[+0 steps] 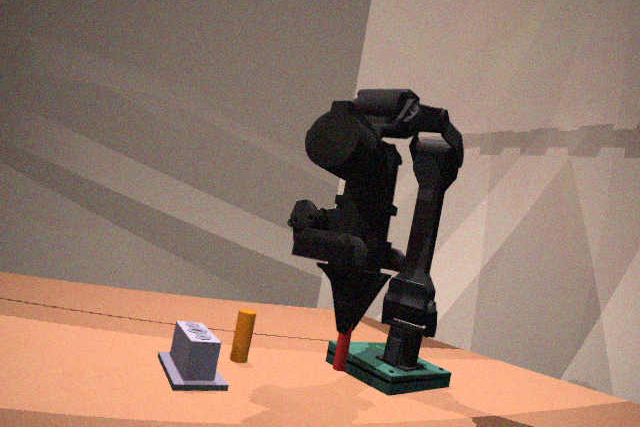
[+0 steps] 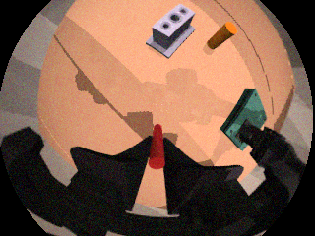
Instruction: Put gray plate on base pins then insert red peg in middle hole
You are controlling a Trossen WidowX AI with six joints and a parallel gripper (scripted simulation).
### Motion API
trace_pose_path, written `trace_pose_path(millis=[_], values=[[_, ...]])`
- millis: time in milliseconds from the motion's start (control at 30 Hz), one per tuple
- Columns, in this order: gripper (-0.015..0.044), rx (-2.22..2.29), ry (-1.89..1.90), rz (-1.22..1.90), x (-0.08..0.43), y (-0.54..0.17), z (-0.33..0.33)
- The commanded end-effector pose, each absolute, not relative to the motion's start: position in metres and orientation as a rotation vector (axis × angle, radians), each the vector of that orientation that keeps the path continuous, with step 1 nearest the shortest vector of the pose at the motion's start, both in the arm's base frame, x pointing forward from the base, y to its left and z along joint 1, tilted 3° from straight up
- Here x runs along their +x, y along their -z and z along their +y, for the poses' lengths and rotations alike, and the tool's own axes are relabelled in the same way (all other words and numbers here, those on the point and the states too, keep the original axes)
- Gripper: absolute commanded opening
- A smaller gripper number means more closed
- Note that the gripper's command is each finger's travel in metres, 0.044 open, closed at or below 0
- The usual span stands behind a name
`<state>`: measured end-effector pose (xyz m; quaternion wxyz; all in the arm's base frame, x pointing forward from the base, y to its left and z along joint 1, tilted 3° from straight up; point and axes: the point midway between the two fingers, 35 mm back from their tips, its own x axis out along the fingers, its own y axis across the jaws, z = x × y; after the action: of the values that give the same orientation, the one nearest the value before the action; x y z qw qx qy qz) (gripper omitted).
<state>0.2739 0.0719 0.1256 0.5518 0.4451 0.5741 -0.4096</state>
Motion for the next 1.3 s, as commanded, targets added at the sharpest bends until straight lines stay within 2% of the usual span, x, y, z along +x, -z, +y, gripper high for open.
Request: trace_pose_path(millis=[0, 1267], values=[[0.0000, 1.049, 0.975, 1.363, 0.278, -0.122, 0.065], [0.0000, 1.052, 0.975, 1.350, 0.320, -0.121, -0.034]])
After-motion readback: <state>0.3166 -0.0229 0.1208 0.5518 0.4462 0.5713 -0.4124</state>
